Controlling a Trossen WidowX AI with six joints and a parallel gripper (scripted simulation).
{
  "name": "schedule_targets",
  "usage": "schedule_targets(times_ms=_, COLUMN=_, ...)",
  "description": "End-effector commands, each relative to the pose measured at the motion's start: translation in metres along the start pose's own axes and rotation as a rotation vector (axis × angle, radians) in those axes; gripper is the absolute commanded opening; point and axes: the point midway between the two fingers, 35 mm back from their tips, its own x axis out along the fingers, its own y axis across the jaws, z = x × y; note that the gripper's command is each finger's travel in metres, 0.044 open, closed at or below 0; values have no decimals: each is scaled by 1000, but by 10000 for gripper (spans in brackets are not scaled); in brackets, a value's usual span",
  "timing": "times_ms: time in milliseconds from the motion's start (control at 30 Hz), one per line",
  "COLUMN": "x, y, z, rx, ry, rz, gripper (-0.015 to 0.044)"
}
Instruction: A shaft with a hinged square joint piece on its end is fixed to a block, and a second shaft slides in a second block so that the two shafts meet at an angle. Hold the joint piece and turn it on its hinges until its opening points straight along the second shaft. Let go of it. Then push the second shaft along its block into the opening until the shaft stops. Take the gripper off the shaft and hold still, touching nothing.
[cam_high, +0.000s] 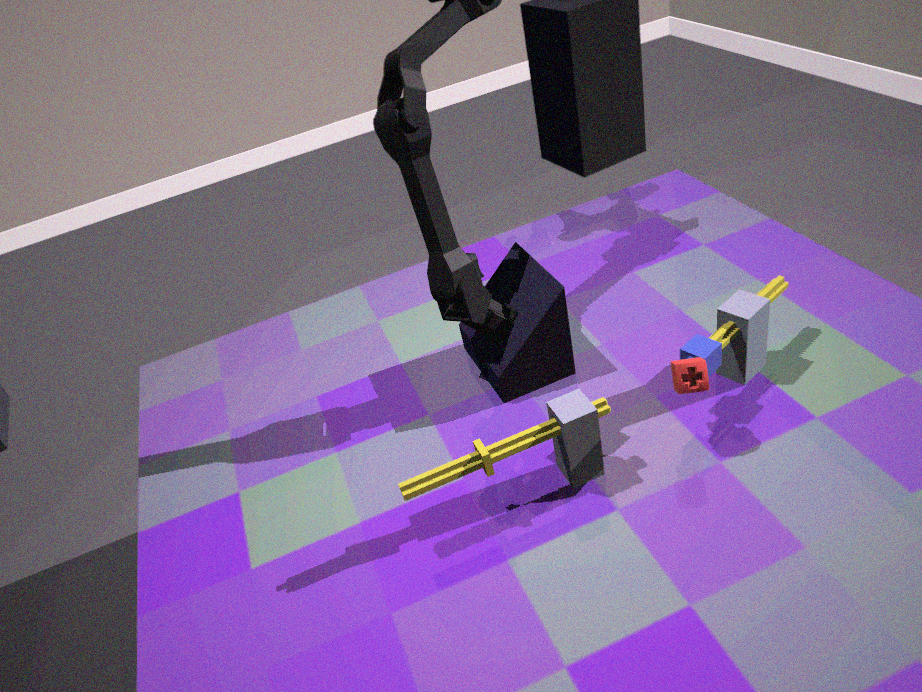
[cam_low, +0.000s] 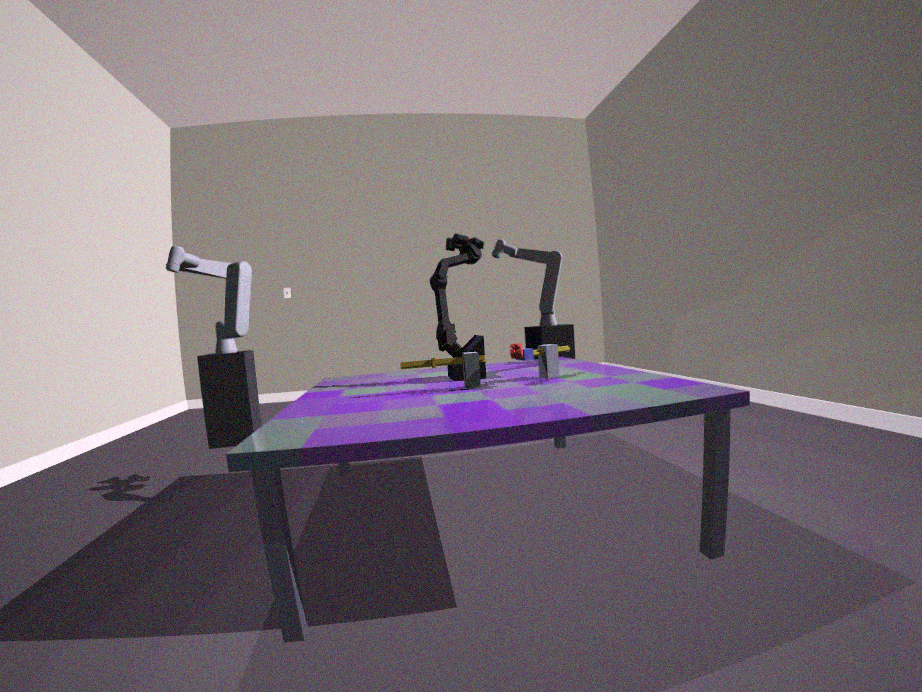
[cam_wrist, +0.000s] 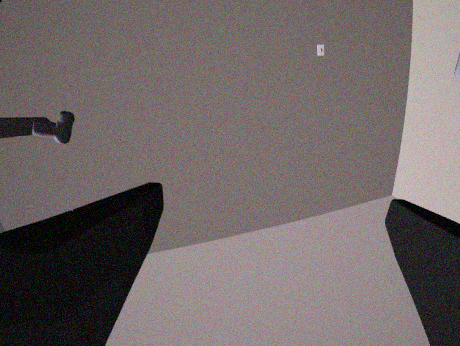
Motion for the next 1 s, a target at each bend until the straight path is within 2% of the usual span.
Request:
schedule_targets(times_ms=0, x=0, y=0, z=0, rx=0, ry=0, rz=0, gripper=426)
schedule_targets(times_ms=233, x=-12, y=8, z=-10, rx=50, ry=42, rz=31, gripper=440)
schedule_targets(times_ms=967, x=-116, y=61, z=-71, rx=435, ry=363, rz=220, gripper=440)
